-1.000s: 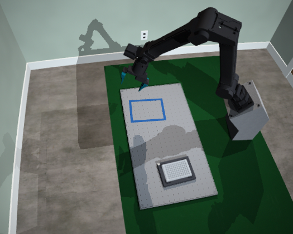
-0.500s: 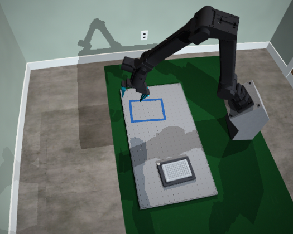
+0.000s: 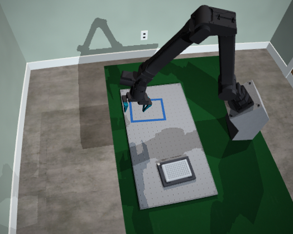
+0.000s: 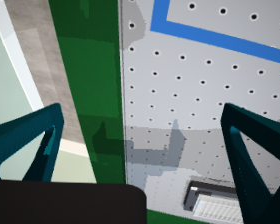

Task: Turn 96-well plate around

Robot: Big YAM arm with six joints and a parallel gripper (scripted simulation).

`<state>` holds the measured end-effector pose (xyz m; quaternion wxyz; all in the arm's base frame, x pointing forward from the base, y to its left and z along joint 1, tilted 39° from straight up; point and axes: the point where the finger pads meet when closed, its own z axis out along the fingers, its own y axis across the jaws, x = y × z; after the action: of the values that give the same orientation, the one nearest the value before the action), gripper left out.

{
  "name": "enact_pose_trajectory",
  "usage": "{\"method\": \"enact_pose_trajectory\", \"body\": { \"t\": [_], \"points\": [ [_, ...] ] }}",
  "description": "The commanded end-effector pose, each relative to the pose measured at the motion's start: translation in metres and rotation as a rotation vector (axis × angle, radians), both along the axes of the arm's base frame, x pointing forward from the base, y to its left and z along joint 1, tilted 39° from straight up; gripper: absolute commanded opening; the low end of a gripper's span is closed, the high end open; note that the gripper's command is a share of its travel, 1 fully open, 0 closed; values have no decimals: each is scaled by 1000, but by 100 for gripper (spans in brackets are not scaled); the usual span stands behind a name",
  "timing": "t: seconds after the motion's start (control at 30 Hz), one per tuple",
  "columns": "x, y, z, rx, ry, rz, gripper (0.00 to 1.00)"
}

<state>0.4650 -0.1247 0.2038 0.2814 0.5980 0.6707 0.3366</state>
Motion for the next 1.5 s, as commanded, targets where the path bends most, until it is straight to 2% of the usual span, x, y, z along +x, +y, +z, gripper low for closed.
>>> {"method": "enact_pose_trajectory", "body": {
  "t": [0.0,0.1,0.13,0.2,0.27,0.37,0.43,0.47,0.53,0.6,0.67,0.7,0.77,0.8,0.87,0.93,0.97,1.0,1.03,1.17,1.27,1.37,1.4,1.47],
  "points": [
    [6,20,-10,-43,2,59,100],
    [8,32,-16,-26,5,45,100],
    [9,36,-18,-68,12,79,100],
    [16,43,-8,-120,22,119,100],
    [8,55,-28,-125,44,130,100],
    [10,59,-29,-128,36,130,100],
    [17,67,-20,-180,45,170,100],
    [17,71,-22,-205,52,190,100],
    [5,83,-44,-209,90,206,100],
    [10,90,-43,-216,66,203,100],
    [4,100,-52,-259,105,249,100],
    [12,103,-42,-290,90,266,100],
    [4,113,-57,-303,111,283,100],
    [7,118,-56,-307,93,280,100],
    [0,127,-64,-352,130,327,100],
    [0,127,-64,-352,130,327,100],
    [11,131,-50,-383,104,342,100],
    [10,136,-53,-402,111,359,100],
    [-3,141,-70,-396,141,365,100],
    [-6,159,-76,-495,156,447,100],
    [-7,173,-79,-498,136,442,100],
    [-16,185,-88,-572,171,512,100],
    [-14,190,-86,-597,166,529,100],
    [-19,194,-91,-596,173,531,100]
  ]
}}
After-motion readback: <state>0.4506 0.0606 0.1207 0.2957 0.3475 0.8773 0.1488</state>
